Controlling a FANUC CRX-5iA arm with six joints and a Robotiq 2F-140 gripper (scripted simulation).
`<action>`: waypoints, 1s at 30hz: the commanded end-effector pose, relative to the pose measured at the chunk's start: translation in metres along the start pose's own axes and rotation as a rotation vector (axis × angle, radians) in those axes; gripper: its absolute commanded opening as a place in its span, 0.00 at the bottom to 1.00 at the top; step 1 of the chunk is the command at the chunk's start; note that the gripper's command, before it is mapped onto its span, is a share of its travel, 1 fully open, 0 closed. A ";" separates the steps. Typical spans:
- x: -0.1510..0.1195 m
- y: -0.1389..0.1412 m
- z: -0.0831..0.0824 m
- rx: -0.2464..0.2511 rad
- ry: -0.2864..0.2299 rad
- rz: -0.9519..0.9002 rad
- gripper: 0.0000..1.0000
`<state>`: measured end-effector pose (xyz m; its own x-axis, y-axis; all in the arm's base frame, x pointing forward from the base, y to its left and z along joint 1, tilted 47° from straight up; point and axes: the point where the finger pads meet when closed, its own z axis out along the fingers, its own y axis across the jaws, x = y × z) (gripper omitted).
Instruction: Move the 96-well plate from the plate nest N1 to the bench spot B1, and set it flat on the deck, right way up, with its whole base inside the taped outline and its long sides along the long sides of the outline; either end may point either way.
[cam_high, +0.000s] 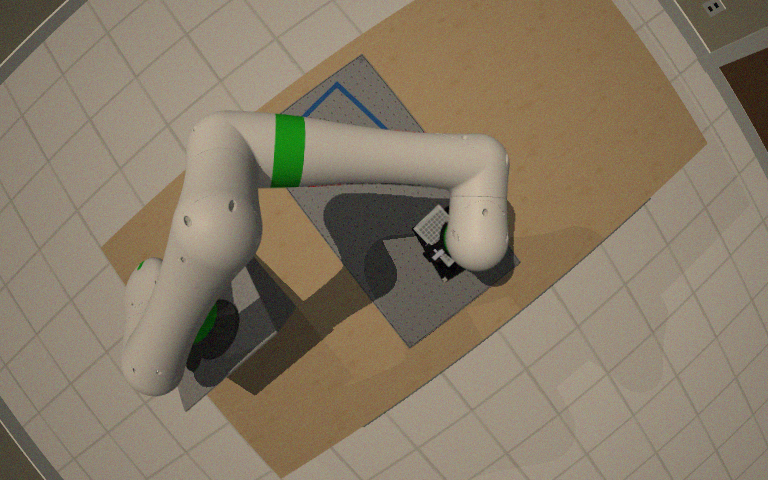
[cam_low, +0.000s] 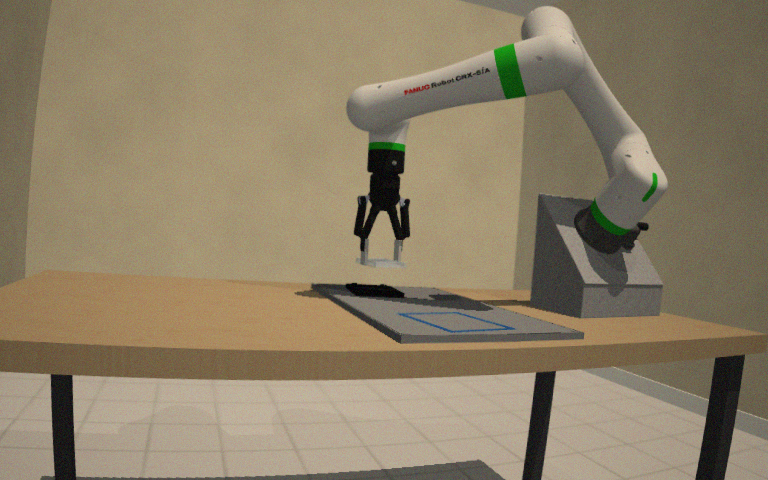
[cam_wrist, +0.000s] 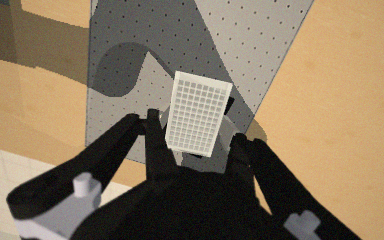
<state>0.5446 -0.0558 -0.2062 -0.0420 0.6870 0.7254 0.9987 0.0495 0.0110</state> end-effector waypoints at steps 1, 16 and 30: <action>0.012 0.000 0.000 -0.027 0.010 -0.044 0.00; 0.055 0.001 0.001 -0.027 0.010 -0.044 0.00; 0.095 0.002 0.002 -0.027 0.010 -0.044 0.00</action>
<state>0.5429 0.0053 -0.1442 -0.0857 0.6768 0.7312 0.9963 0.0605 0.0608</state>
